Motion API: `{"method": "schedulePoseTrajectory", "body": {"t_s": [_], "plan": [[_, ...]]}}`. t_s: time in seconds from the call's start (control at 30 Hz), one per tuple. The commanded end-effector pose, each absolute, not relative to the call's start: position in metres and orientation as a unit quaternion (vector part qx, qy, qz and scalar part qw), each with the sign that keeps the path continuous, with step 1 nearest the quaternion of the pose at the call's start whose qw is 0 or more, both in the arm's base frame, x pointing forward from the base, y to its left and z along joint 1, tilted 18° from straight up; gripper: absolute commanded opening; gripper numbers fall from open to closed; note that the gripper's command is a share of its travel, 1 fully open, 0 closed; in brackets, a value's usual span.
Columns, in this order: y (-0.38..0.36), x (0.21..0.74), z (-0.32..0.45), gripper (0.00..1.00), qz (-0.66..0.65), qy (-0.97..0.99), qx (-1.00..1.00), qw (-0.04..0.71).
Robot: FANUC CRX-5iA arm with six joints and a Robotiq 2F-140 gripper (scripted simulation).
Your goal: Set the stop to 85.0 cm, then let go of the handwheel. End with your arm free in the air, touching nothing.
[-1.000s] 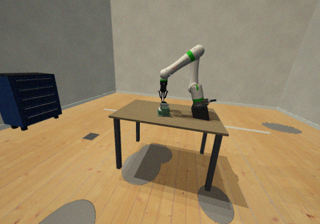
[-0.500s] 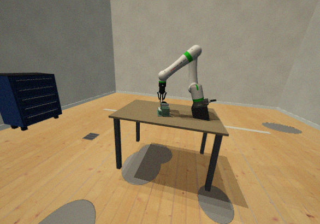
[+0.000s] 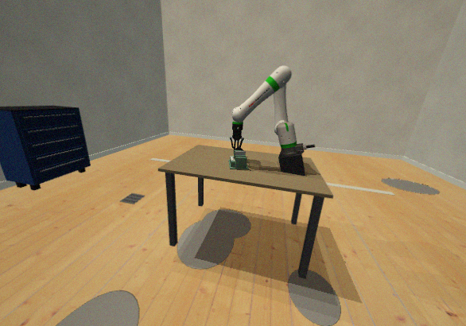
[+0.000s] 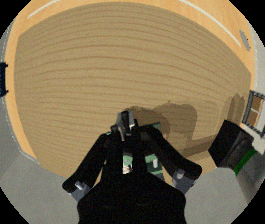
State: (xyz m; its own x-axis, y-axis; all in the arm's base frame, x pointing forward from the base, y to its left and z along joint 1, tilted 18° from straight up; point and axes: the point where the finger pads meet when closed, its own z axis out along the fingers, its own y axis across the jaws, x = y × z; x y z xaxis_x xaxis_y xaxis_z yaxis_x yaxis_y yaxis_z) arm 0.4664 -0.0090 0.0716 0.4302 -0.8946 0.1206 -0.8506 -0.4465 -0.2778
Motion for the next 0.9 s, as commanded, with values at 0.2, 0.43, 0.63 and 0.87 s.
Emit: {"method": "schedulePoseTrajectory", "body": {"t_s": [0.2,0.43,0.63,0.87], "plan": [[-0.018,0.452,0.060,0.04,-0.126,0.519,-0.841,0.087],[-0.022,0.443,0.058,0.04,-0.126,0.519,-0.841,0.087],[-0.026,0.435,0.060,0.04,-0.126,0.519,-0.841,0.087],[-0.029,0.427,0.064,0.04,-0.126,0.519,-0.841,0.087]]}}
